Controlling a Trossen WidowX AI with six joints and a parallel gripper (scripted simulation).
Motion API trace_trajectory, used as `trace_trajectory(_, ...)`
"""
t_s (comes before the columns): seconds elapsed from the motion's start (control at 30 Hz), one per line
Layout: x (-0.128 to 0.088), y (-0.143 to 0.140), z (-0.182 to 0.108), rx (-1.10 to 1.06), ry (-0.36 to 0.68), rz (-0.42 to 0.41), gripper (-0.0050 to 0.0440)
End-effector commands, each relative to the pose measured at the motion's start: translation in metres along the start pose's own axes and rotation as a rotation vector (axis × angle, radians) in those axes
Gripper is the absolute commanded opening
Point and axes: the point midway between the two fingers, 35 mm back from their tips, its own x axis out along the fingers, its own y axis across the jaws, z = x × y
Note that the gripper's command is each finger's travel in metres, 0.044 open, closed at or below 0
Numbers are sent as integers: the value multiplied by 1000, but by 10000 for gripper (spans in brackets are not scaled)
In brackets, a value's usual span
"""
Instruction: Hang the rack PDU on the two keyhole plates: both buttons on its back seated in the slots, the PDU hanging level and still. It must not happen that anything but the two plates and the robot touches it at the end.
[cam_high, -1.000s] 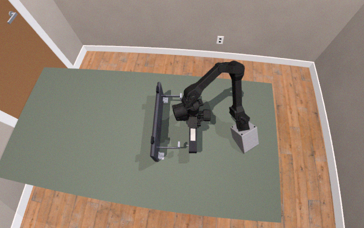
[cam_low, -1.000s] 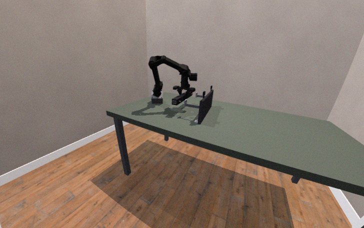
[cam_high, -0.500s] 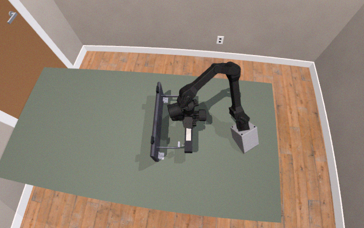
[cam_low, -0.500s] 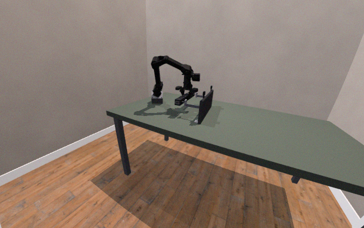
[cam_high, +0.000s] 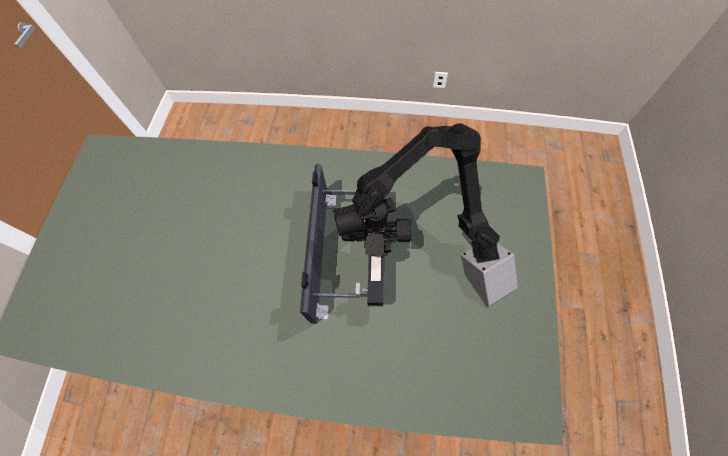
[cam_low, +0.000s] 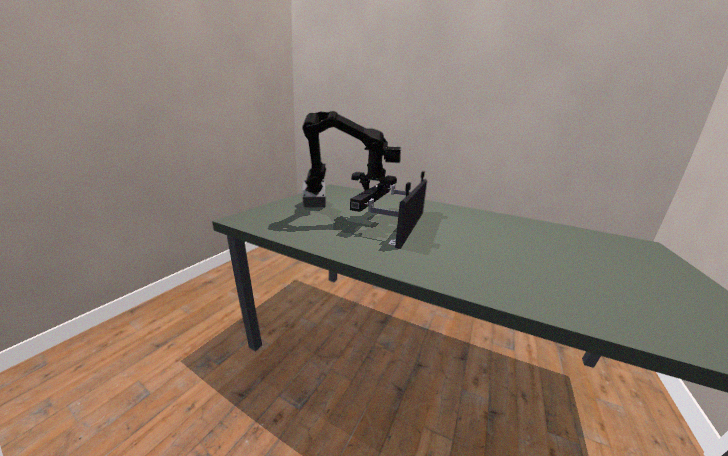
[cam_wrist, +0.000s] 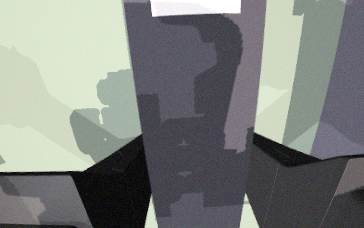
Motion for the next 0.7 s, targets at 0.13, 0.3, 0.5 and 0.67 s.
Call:
trace_trajectory(0.13,-7,-4,-1,9,-9,-23,-50)
trace_trajectory(0.3,-9,-5,0,9,-10,-25,-50)
trace_trajectory(0.5,-12,-5,1,9,-10,-25,-50)
trace_trajectory(0.67,-11,-4,1,9,-9,-22,-50)
